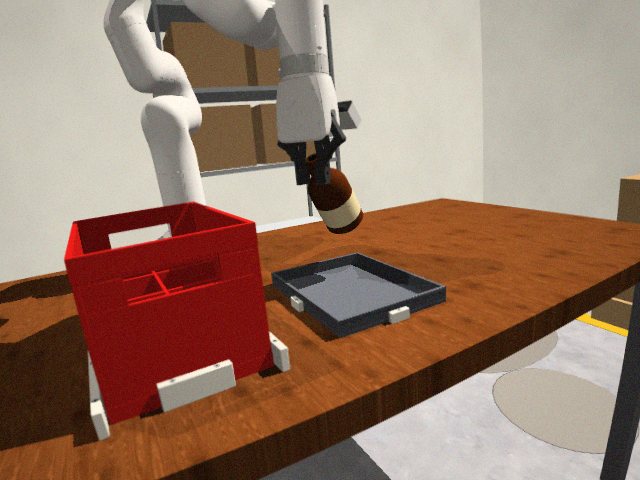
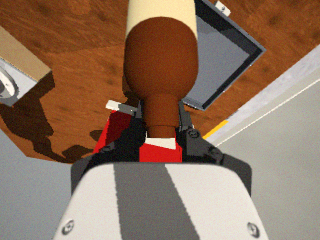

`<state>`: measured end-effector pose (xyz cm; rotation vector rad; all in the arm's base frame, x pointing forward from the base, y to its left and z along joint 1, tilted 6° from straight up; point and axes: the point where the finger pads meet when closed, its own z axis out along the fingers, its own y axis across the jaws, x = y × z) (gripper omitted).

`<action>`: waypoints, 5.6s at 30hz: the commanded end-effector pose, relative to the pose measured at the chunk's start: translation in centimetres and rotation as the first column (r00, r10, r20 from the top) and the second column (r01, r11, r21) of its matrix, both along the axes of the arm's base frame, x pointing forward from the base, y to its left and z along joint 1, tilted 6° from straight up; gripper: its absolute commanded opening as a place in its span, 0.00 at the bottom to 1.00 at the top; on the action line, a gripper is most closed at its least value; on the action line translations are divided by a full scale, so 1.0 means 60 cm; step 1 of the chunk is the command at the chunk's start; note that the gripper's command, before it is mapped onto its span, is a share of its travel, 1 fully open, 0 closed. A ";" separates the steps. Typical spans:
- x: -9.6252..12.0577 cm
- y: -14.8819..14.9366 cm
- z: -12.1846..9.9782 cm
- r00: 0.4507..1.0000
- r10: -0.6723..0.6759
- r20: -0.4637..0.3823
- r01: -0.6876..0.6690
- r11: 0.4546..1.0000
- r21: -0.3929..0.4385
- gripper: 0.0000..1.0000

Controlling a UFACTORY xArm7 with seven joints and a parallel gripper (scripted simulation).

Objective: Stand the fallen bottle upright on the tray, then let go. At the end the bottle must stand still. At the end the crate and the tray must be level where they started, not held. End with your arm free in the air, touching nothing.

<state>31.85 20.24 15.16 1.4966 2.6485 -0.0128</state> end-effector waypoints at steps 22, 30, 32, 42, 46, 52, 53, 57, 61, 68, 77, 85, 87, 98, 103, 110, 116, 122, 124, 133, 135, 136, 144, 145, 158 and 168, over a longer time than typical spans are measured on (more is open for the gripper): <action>0.002 0.002 0.002 0.998 0.062 -0.001 -0.062 0.998 -0.002 0.00; 0.002 0.002 0.002 0.989 0.150 -0.007 -0.150 0.989 -0.009 0.00; 0.002 0.002 0.002 0.983 0.181 -0.009 -0.181 0.983 -0.011 0.00; 0.002 0.002 0.002 0.962 0.272 -0.016 -0.272 0.962 -0.018 0.00; 0.002 0.002 0.002 0.961 0.276 -0.016 -0.277 0.961 -0.018 0.00; 0.002 0.002 0.002 0.961 0.277 -0.016 -0.277 0.961 -0.018 0.00; 0.002 0.002 0.002 0.961 0.277 -0.016 -0.277 0.961 -0.018 0.00; 0.002 0.002 0.002 0.961 0.277 -0.016 -0.277 0.961 -0.018 0.00; 0.002 0.002 0.002 0.960 0.278 -0.016 -0.279 0.960 -0.018 0.00; 0.002 0.002 0.002 0.947 0.321 -0.019 -0.321 0.947 -0.021 0.00; 0.002 0.002 0.002 0.914 0.405 -0.027 -0.406 0.914 -0.027 0.00; 0.002 0.002 0.002 0.881 0.473 -0.033 -0.474 0.880 -0.031 0.00; 0.002 0.002 0.002 0.878 0.478 -0.034 -0.479 0.877 -0.031 0.00; 0.002 0.002 0.002 0.877 0.479 -0.034 -0.480 0.877 -0.031 0.00; 0.002 0.002 0.002 0.877 0.479 -0.034 -0.480 0.877 -0.031 0.00; 0.001 0.001 0.002 0.877 0.479 -0.031 -0.480 0.876 -0.038 0.00; 0.001 0.001 0.003 0.878 0.479 -0.023 -0.479 0.876 -0.054 0.00; 0.001 0.001 0.003 0.878 0.478 -0.006 -0.477 0.875 -0.086 0.00; 0.001 0.001 0.004 0.878 0.478 0.001 -0.476 0.874 -0.098 0.00; 0.001 0.001 0.005 0.877 0.479 0.028 -0.471 0.871 -0.140 0.00; 0.001 0.001 0.006 0.877 0.479 0.035 -0.470 0.870 -0.150 0.00; 0.001 0.001 0.006 0.877 0.480 0.038 -0.469 0.870 -0.154 0.00; 0.001 0.002 0.007 0.875 0.481 0.054 -0.466 0.867 -0.175 0.00; 0.001 0.002 0.007 0.875 0.481 0.054 -0.466 0.867 -0.175 0.00; 0.001 0.002 0.008 0.875 0.481 0.057 -0.465 0.867 -0.179 0.00; 0.001 0.002 0.008 0.875 0.481 0.058 -0.465 0.867 -0.180 0.00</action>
